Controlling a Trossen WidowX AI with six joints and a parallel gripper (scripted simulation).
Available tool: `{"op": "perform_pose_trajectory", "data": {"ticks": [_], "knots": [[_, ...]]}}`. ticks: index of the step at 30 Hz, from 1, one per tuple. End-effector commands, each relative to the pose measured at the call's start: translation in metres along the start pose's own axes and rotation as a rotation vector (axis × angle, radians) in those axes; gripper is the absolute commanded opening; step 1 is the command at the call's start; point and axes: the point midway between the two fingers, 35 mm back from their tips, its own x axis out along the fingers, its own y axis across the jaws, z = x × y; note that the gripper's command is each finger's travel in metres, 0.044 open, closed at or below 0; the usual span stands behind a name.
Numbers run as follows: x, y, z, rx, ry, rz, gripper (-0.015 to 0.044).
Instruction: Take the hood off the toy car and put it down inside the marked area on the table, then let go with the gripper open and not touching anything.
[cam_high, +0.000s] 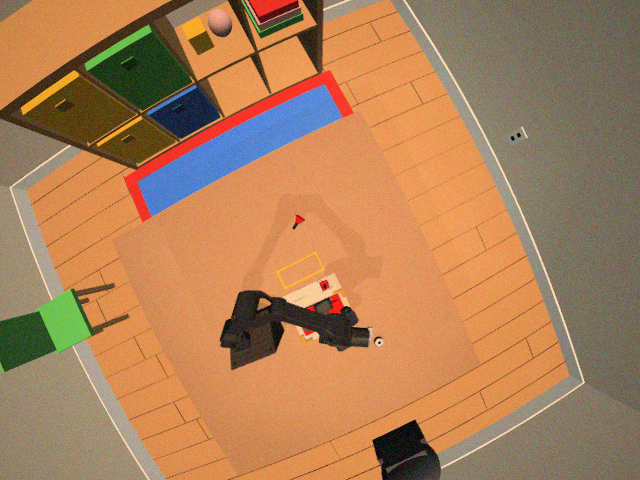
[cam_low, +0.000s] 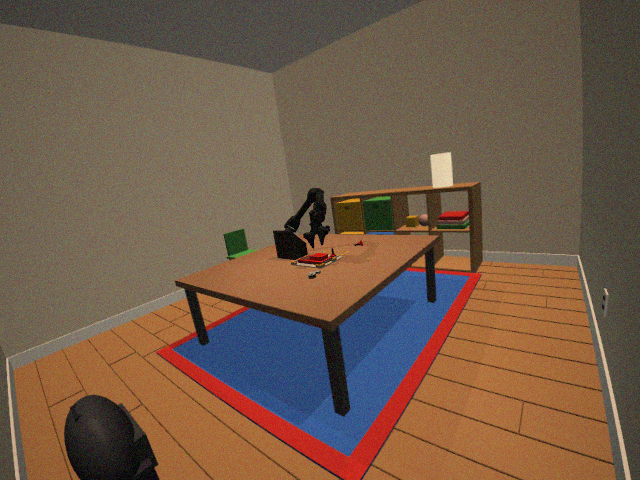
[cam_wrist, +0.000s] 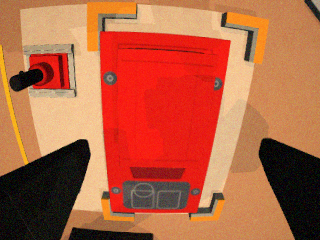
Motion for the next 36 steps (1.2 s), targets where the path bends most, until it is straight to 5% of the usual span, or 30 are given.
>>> {"op": "perform_pose_trajectory", "data": {"ticks": [1,36], "knots": [[-0.001,0.001,-0.006,0.075,0.002,0.060,0.0440],[0.021,0.002,-0.005,0.075,0.001,0.060,0.0440]]}}
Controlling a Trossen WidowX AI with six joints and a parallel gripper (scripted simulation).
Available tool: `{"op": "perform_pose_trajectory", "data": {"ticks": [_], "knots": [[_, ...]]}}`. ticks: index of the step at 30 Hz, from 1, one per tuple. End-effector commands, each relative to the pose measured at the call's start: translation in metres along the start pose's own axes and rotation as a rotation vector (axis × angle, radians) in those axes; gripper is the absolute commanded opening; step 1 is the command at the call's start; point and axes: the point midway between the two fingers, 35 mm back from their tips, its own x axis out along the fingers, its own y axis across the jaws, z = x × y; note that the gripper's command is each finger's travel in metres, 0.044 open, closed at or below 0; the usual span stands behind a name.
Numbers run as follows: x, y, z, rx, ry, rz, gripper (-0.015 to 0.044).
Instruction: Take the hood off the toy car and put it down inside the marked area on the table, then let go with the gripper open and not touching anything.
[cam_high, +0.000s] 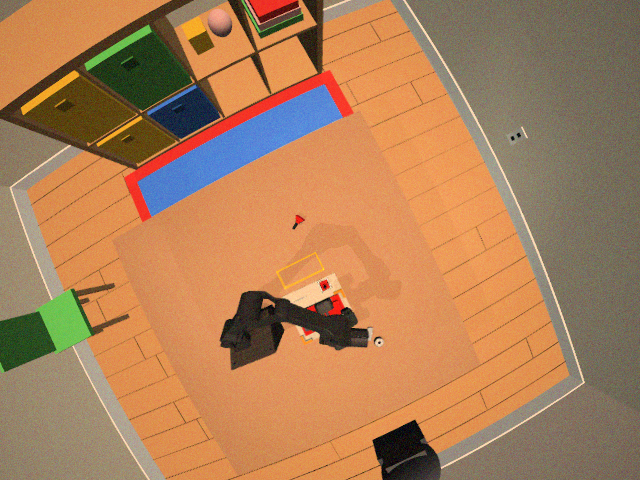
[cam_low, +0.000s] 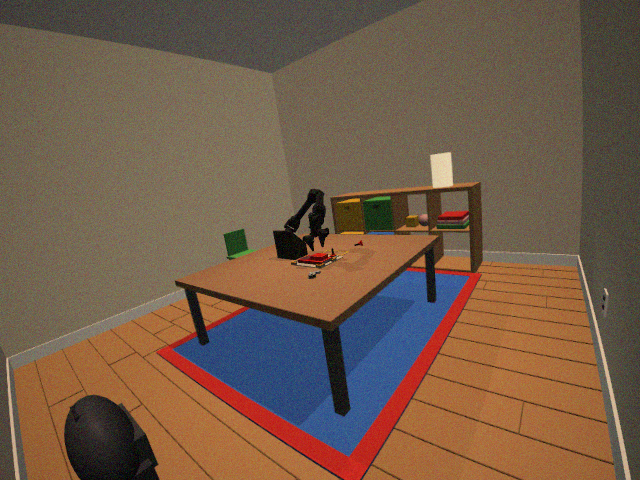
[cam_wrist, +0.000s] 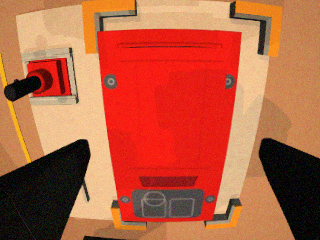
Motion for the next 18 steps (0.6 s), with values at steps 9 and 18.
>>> {"op": "perform_pose_trajectory", "data": {"ticks": [9,18], "knots": [[0.012,0.001,-0.001,0.005,0.001,0.008,0.0440],[0.019,0.001,-0.001,0.005,0.001,0.008,0.0440]]}}
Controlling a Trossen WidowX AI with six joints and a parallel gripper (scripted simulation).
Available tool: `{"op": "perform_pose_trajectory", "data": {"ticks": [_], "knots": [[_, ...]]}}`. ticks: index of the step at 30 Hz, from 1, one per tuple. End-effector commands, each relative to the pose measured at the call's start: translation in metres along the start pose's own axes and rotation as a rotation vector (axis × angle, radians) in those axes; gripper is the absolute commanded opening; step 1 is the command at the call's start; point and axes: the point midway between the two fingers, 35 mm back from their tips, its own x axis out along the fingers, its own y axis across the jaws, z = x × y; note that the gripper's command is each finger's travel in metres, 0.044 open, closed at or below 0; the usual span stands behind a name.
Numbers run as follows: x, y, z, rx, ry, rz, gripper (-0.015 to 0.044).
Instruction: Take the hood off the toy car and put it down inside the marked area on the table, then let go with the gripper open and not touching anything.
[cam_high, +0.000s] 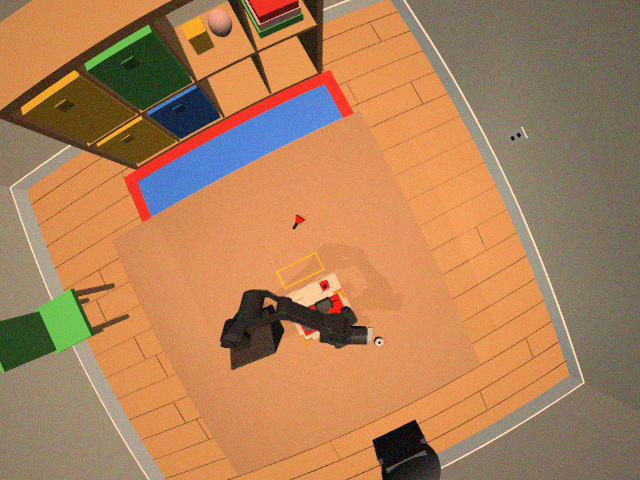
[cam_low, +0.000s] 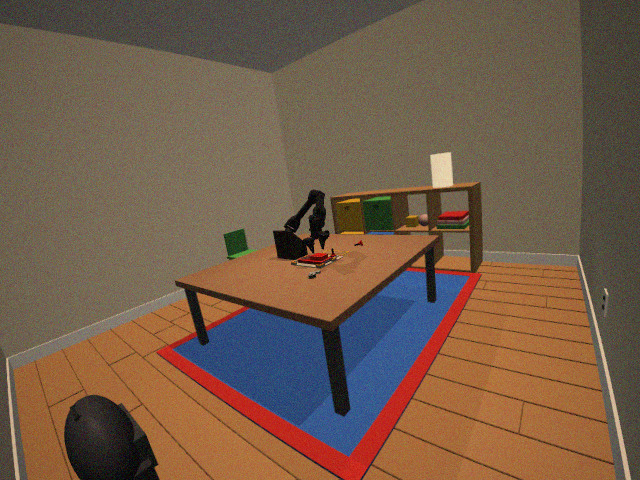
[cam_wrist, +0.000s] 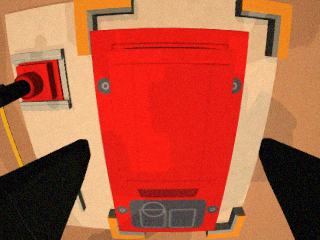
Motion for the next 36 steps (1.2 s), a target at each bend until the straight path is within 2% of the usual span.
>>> {"op": "perform_pose_trajectory", "data": {"ticks": [1,36], "knots": [[0.005,0.001,-0.001,0.005,0.001,0.008,0.0440],[0.026,0.001,-0.002,0.005,0.001,0.009,0.0440]]}}
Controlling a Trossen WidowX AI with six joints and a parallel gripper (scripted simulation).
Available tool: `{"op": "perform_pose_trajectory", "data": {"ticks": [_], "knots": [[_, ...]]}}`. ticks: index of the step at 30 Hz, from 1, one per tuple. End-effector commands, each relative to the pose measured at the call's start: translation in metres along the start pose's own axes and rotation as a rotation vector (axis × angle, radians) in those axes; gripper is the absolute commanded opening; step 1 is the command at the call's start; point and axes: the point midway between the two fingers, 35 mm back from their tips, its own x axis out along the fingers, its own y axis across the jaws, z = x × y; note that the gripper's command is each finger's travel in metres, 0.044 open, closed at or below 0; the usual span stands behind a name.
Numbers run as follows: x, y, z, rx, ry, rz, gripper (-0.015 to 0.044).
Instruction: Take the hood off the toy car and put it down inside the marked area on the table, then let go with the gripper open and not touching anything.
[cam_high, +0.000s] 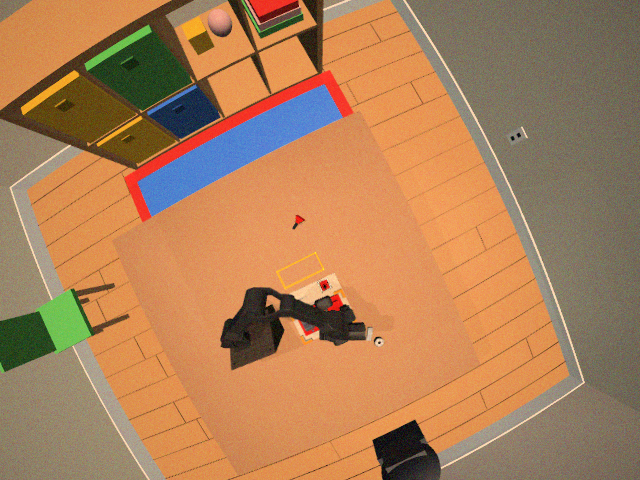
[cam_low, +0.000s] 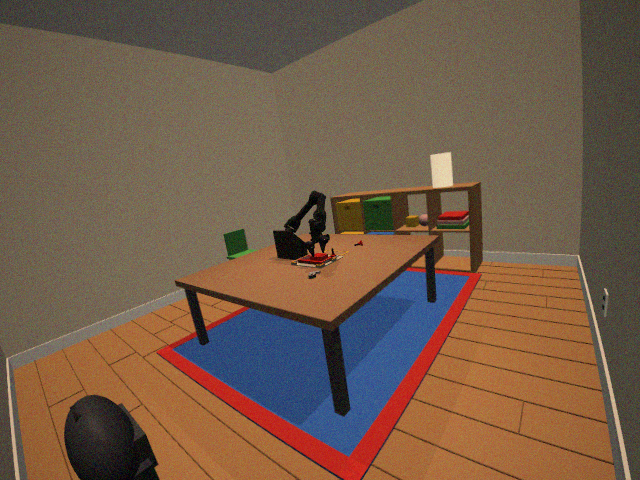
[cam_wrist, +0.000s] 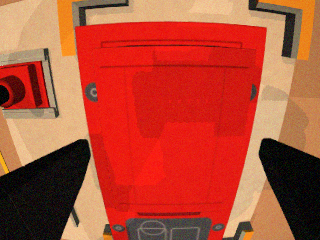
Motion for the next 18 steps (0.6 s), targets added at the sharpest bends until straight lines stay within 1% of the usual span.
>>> {"op": "perform_pose_trajectory", "data": {"ticks": [1,18], "knots": [[0.0030,0.0008,-0.0002,0.003,-0.001,0.006,0.0440],[0.0114,0.0010,-0.0002,0.003,-0.001,0.007,0.0440]]}}
